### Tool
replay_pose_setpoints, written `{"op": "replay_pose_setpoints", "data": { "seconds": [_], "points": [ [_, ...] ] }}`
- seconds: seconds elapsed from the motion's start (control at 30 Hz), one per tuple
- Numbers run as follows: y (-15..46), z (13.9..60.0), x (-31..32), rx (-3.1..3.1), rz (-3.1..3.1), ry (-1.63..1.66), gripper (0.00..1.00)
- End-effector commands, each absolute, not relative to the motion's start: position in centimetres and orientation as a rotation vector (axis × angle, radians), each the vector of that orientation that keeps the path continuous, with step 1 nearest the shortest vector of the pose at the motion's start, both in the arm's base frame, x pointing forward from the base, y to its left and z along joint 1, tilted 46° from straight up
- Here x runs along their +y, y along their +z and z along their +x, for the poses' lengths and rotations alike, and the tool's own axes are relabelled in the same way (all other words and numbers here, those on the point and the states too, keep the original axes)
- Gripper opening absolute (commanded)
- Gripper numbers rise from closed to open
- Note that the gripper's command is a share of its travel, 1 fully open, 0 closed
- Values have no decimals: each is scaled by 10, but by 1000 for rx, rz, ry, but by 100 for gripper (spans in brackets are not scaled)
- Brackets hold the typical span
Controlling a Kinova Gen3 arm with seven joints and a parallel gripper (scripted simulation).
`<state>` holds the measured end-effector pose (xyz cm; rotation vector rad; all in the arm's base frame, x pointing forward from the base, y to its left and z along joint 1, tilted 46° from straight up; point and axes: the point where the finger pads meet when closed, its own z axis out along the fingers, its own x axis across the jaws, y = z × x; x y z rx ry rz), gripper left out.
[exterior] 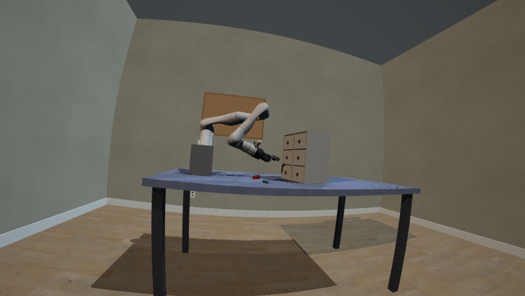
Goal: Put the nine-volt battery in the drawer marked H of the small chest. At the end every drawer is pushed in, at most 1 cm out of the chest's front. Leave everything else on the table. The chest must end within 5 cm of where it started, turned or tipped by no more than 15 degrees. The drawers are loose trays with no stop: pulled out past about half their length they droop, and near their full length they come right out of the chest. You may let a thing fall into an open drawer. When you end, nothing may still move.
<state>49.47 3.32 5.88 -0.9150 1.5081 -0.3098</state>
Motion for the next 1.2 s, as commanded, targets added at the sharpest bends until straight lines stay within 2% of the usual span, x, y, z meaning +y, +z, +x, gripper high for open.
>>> {"op": "replay_pose_setpoints", "data": {
  "seconds": [0.0,1.17],
  "points": [
    [57,496,34,1502,-911,-325,100],
    [55,497,35,1497,-894,-341,100]
  ]
}}
